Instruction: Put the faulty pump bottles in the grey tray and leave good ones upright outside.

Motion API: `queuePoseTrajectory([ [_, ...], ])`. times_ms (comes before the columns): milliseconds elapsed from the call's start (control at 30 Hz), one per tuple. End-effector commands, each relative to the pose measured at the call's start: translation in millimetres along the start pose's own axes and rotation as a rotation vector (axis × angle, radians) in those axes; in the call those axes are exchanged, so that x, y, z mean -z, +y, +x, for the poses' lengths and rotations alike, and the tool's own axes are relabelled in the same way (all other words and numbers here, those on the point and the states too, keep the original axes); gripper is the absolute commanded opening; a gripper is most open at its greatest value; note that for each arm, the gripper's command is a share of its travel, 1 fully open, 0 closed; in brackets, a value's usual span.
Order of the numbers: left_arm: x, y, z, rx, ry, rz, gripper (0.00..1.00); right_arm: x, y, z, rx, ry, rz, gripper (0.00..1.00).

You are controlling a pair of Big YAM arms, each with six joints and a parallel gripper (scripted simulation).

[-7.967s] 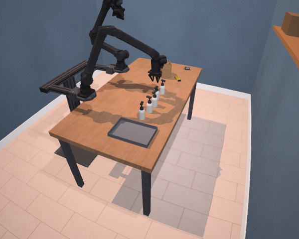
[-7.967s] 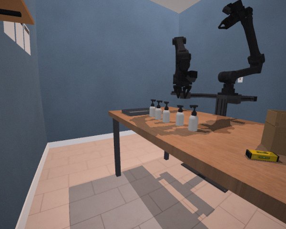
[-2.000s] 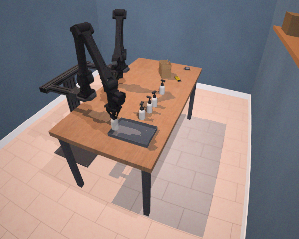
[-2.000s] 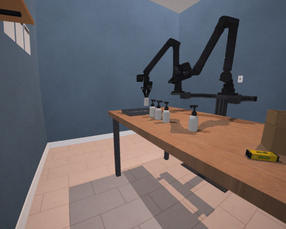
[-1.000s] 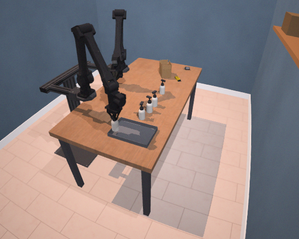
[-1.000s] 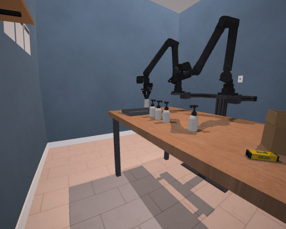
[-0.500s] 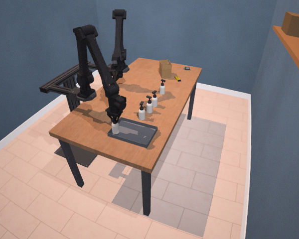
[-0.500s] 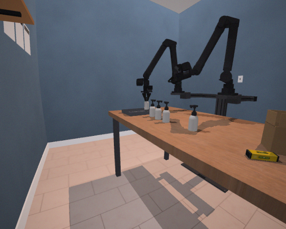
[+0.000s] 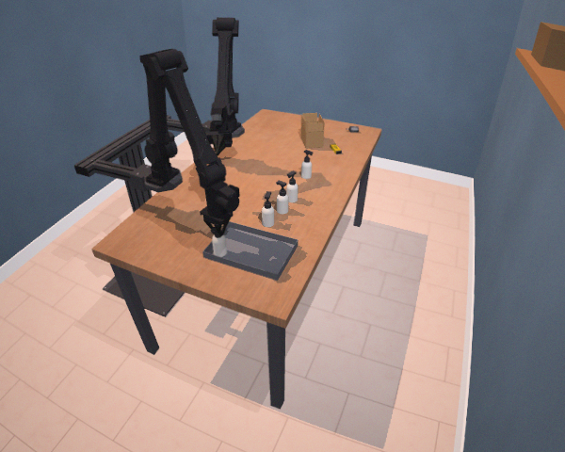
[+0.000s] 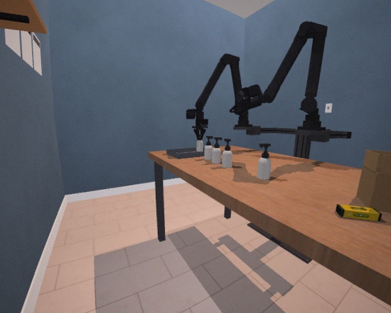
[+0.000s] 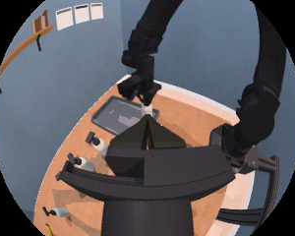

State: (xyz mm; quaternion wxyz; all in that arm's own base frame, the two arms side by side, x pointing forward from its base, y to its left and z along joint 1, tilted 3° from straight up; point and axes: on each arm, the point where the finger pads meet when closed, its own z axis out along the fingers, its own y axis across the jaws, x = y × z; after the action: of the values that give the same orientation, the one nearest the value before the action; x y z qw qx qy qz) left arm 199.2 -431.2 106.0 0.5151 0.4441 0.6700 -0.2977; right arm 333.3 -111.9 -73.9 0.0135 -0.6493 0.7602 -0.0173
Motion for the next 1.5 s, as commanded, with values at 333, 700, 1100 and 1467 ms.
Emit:
queuePoseTrajectory([
  [333, -2.2, 3.6, -12.4, 0.006, -0.029, -0.008, 0.00, -2.9, -15.9, 5.3, -0.001, 0.005, 0.031, 0.22],
  [700, -2.2, 3.6, -12.4, 0.006, -0.029, -0.008, 0.00, 0.3, -9.3, 5.3, -0.001, 0.006, 0.033, 0.75],
  [1100, -2.2, 3.6, -12.4, 0.006, -0.029, -0.008, 0.00, 24.2, -7.0, 11.7, 0.000, 0.016, 0.076, 0.75],
  [1467, -2.2, 3.6, -12.4, 0.006, -0.029, -0.008, 0.00, 58.8, -30.8, 4.5, 0.000, 0.014, 0.090, 0.75],
])
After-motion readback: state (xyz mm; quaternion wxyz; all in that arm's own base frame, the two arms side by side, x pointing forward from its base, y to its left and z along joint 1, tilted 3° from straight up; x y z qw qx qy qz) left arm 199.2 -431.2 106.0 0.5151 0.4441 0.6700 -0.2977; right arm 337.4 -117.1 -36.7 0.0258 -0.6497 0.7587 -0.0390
